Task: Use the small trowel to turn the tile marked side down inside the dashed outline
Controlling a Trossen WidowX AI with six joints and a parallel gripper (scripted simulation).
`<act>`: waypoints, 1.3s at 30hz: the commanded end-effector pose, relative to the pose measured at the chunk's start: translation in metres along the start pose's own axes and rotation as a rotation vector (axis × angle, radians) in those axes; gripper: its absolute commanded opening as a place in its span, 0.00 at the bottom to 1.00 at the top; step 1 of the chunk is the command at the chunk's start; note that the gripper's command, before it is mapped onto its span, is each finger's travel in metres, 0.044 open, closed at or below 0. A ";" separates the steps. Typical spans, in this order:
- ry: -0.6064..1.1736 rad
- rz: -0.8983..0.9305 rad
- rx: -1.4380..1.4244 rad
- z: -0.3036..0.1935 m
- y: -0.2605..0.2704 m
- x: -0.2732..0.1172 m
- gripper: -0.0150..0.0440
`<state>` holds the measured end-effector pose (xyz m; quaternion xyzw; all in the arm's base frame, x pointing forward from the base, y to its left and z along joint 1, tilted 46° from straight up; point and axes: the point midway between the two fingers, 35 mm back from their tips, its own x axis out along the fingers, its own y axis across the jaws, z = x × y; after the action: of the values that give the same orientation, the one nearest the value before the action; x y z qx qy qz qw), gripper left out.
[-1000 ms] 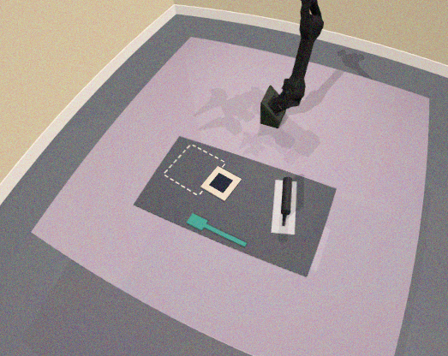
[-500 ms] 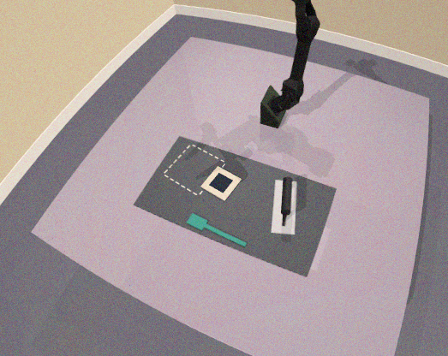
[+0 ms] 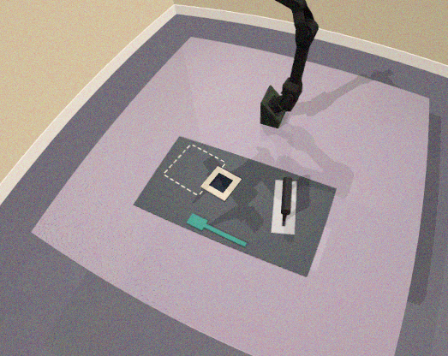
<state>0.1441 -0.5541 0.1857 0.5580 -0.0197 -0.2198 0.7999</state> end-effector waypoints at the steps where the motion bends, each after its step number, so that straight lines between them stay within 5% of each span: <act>1: 0.053 -0.012 0.066 -0.021 0.013 0.022 0.71; 22: 0.383 -0.194 0.566 -0.174 0.083 0.122 0.71; 39: 0.642 -0.507 0.959 -0.329 0.147 0.149 0.71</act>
<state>0.4106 -0.2995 0.1605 0.8730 0.2416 -0.1804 0.3835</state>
